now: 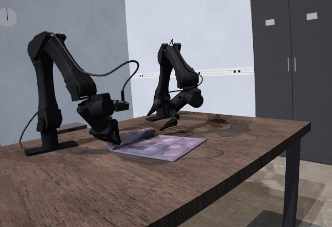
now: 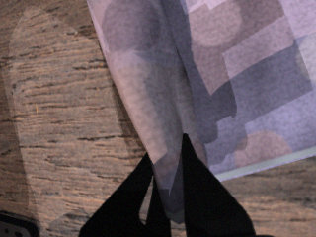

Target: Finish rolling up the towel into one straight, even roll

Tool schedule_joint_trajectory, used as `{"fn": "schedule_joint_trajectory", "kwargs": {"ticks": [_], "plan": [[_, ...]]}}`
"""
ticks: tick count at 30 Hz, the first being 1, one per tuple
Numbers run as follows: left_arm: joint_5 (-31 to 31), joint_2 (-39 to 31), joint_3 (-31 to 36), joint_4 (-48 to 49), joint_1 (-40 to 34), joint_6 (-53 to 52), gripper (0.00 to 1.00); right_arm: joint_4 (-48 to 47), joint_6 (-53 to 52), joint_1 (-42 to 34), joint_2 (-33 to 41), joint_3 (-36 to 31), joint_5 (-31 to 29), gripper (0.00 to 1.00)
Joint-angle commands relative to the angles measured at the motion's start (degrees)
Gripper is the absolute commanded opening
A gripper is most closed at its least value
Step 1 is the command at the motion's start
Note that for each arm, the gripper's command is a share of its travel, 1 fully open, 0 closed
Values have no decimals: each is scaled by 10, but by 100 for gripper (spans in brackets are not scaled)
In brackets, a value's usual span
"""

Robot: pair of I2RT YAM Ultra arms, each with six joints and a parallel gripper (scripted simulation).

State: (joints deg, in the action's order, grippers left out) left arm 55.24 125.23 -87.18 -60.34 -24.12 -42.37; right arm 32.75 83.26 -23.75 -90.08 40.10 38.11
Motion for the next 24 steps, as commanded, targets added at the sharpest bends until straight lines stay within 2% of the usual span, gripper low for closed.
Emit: {"fn": "schedule_joint_trajectory", "kwargs": {"ticks": [1,4,9,19,21,22,24], "plan": [[-17,-43,18,24,-11,5,87,95,-8,-1,-41,52,9,20],[-27,-55,29,43,-16,13,88,114,-8,0,-54,67,9,20],[-100,-134,104,159,-54,61,90,212,-4,2,-125,142,13,20],[-320,-281,255,373,-170,125,94,381,3,4,-255,273,18,20],[-320,-281,255,373,-170,125,94,381,3,4,-255,273,18,20],[-373,-306,290,417,-194,135,94,401,9,4,-272,288,18,20],[-421,-321,315,453,-220,137,95,425,9,5,-291,306,19,20]]}}
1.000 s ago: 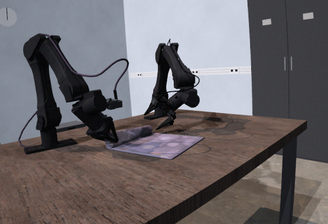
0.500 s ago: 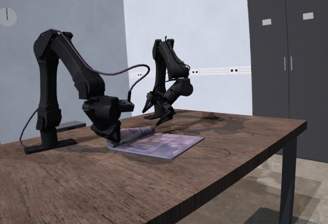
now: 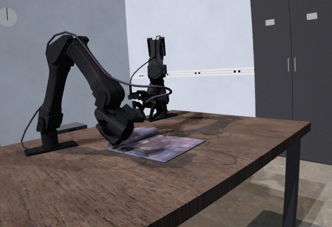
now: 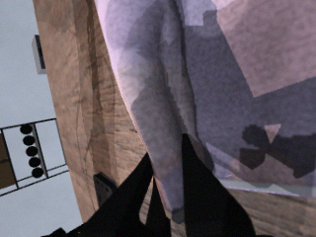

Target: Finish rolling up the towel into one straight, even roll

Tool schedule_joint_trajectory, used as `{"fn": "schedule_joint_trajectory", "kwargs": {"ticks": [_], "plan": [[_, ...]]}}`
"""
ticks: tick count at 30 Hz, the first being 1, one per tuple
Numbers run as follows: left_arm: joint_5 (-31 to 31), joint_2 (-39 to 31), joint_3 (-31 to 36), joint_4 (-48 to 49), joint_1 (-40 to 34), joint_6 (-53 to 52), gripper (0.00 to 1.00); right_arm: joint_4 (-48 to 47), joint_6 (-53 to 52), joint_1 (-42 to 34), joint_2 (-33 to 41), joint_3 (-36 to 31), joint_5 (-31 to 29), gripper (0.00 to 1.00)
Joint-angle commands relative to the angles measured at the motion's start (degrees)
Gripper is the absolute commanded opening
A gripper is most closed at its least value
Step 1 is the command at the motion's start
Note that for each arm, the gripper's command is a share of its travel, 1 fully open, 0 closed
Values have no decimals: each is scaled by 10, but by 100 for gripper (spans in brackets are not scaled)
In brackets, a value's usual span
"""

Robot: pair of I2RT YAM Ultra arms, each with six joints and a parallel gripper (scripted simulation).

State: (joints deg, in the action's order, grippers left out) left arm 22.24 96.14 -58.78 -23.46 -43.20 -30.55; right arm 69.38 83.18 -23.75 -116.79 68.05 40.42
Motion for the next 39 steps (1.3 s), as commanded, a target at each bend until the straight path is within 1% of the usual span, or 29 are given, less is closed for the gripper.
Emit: {"fn": "schedule_joint_trajectory", "kwargs": {"ticks": [1,4,6,8,11,15,20,22,25,29,31,39], "plan": [[-114,-37,42,101,-42,20,95,70,11,5,-33,34,-4,20],[-175,-51,71,143,-74,21,96,99,13,5,-57,56,-4,20],[-204,-54,84,164,-89,21,97,114,15,5,-70,67,-4,20],[-220,-54,92,179,-96,20,98,124,16,5,-78,74,-4,20],[-227,-52,97,190,-98,19,98,131,17,5,-84,79,-5,20],[-221,-50,97,194,-93,9,98,129,17,5,-86,79,-5,20],[-170,-49,88,184,-56,-47,98,113,17,5,-98,74,-5,20],[-160,-48,85,182,-49,-57,98,110,17,5,-100,73,-5,20],[-158,-43,90,191,-49,-58,98,110,17,5,-100,73,-5,20],[-159,-26,111,227,-51,-57,98,110,17,5,-100,73,-5,20],[-159,-26,111,227,-51,-57,98,110,17,5,-100,73,-5,20],[-161,24,151,316,-56,-54,98,110,17,5,-100,73,-5,20]]}}
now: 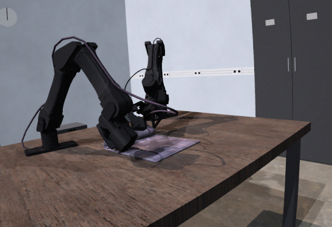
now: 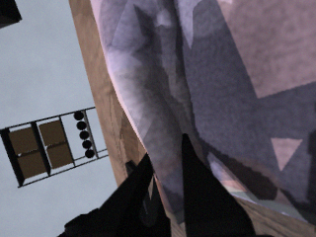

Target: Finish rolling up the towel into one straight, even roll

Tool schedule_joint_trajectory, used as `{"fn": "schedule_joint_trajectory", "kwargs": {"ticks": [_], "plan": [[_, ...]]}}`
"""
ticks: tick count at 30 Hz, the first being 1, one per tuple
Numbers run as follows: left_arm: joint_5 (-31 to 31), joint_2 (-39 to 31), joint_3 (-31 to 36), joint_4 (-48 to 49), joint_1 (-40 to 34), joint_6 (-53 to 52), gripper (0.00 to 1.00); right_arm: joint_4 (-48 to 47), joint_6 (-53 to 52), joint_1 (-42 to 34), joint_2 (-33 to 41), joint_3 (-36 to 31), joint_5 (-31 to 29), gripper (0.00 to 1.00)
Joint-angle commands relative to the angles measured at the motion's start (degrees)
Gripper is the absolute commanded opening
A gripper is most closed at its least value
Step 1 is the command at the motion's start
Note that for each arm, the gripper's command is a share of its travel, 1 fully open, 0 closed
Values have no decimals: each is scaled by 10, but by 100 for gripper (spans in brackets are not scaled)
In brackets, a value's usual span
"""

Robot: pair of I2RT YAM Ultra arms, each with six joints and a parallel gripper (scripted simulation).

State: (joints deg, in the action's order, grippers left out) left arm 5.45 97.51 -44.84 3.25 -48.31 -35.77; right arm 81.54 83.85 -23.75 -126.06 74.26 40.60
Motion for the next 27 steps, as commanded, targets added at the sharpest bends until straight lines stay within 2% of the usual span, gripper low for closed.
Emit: {"fn": "schedule_joint_trajectory", "kwargs": {"ticks": [1,9,24,27], "plan": [[6,15,13,56,-5,-1,98,-11,11,5,-7,11,-7,20],[0,27,1,59,-14,6,98,-11,11,5,-7,11,-7,20],[0,28,1,60,-14,6,34,-11,11,5,-7,11,-7,20],[0,28,1,60,-14,6,33,-11,11,5,-7,11,-7,20]]}}
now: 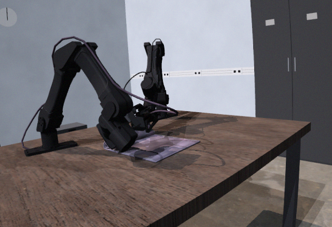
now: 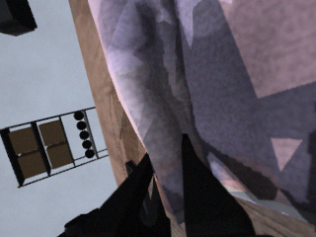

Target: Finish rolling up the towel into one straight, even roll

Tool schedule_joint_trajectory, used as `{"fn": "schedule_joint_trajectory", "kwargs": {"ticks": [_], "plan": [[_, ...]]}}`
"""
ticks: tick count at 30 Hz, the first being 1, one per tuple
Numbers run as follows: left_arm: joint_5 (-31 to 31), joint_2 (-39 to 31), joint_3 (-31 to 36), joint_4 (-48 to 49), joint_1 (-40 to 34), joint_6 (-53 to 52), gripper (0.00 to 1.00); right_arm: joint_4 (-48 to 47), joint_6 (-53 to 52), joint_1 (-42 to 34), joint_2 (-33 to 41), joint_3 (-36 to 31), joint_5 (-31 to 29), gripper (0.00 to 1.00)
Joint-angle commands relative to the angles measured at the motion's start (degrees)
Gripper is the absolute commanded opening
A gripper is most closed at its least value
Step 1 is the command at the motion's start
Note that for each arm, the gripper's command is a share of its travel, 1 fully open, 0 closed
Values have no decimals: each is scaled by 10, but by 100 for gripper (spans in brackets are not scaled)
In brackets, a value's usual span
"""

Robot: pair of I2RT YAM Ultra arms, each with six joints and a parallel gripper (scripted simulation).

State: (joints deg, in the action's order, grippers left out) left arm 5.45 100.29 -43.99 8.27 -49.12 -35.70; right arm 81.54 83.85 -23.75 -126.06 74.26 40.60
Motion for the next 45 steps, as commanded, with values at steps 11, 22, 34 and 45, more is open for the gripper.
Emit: {"fn": "schedule_joint_trajectory", "kwargs": {"ticks": [11,22,34,45], "plan": [[0,1,-8,10,-6,5,24,-11,11,5,-7,11,-7,20],[0,1,-8,10,-6,5,23,-8,11,5,-4,12,-7,38],[0,1,-8,10,-6,5,23,13,10,5,8,20,-7,81],[48,5,-34,-37,14,24,23,85,37,48,7,89,-34,85]]}}
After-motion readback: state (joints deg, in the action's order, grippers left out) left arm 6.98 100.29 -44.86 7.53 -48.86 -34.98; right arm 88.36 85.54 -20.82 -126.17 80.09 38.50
